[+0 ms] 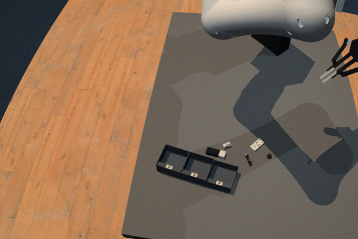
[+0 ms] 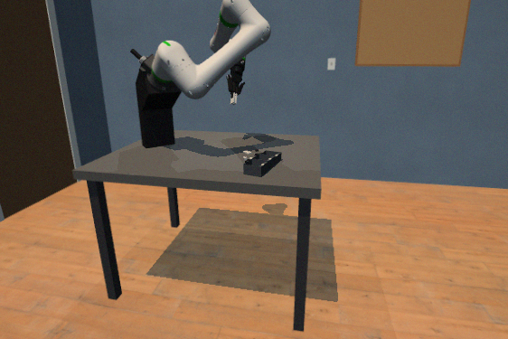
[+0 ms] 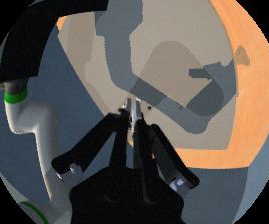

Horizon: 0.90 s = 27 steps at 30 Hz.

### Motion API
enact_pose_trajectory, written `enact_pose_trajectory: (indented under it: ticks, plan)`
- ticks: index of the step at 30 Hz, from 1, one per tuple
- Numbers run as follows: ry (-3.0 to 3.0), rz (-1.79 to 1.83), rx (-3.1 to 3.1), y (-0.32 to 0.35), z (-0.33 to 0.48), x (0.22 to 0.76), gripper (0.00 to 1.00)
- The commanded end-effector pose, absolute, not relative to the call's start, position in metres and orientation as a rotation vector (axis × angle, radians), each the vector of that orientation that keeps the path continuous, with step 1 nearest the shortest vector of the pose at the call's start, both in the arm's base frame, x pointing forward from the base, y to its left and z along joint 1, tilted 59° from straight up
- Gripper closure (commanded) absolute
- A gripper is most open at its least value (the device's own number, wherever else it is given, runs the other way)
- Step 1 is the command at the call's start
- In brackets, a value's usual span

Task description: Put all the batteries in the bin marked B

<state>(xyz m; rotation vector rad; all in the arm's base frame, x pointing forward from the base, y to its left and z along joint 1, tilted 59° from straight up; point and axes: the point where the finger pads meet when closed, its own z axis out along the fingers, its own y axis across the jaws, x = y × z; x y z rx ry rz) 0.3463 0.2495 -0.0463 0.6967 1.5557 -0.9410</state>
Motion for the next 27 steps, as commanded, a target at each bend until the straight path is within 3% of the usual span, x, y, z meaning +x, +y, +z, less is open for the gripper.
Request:
enact_pose_trajectory:
  ticks: [1, 27]
  plan:
    - [1.542, -0.837, 0.781, 0.249, -0.031, 0.357, 0.95]
    - [1.241, -0.113, 1.449, 0.206, 0.076, 0.42, 0.95]
